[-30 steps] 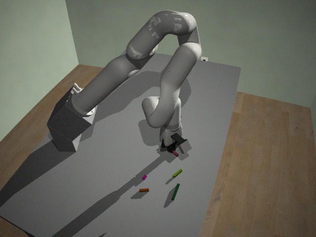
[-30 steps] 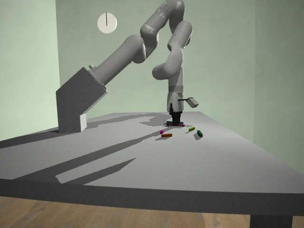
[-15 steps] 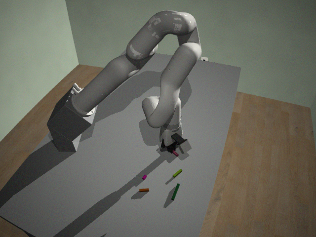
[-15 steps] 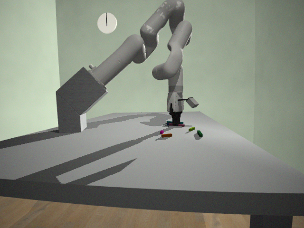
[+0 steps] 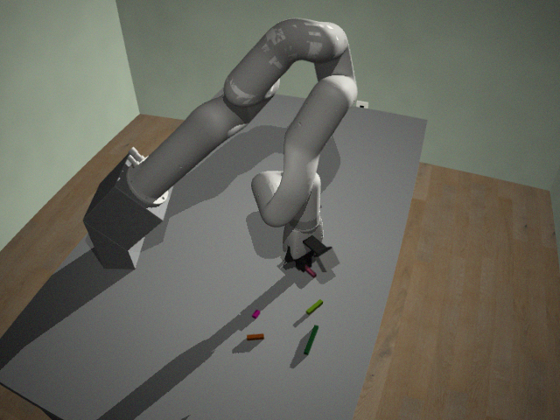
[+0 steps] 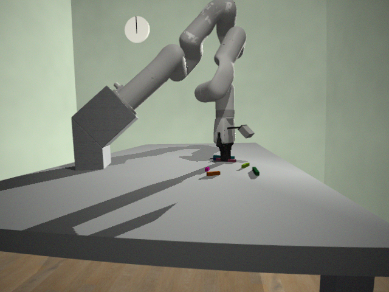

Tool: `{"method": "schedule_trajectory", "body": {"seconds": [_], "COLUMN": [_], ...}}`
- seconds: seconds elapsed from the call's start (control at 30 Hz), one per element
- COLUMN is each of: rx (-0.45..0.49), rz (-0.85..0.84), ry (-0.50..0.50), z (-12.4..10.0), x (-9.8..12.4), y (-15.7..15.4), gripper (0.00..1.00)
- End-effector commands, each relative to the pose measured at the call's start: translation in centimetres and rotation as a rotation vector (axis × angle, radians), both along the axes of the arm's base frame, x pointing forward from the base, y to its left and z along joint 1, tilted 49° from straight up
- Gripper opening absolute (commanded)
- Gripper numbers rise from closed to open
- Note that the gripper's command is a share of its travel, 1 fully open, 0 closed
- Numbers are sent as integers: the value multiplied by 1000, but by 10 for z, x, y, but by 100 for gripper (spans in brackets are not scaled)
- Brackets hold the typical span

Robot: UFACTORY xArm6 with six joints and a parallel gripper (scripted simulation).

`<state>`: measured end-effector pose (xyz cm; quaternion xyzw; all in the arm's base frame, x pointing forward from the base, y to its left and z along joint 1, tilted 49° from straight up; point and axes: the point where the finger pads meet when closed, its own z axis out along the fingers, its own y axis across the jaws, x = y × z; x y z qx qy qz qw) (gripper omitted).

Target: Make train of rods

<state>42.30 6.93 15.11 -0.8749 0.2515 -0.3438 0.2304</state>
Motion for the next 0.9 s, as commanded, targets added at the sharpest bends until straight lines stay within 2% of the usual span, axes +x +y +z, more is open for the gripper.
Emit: {"method": "schedule_trajectory", "body": {"seconds": [0.0,0.07,0.1,0.6,0.87], "rx": [0,0,0,0,0], "rz": [0,0,0,0,0], "ry": [-1,-1,-1,-1,-1], "z": [0,0,0,1,10], "x": [0,0,0,-1,-10], "y": [0,0,0,0,-3], "gripper": [20,20,24,24,24]}}
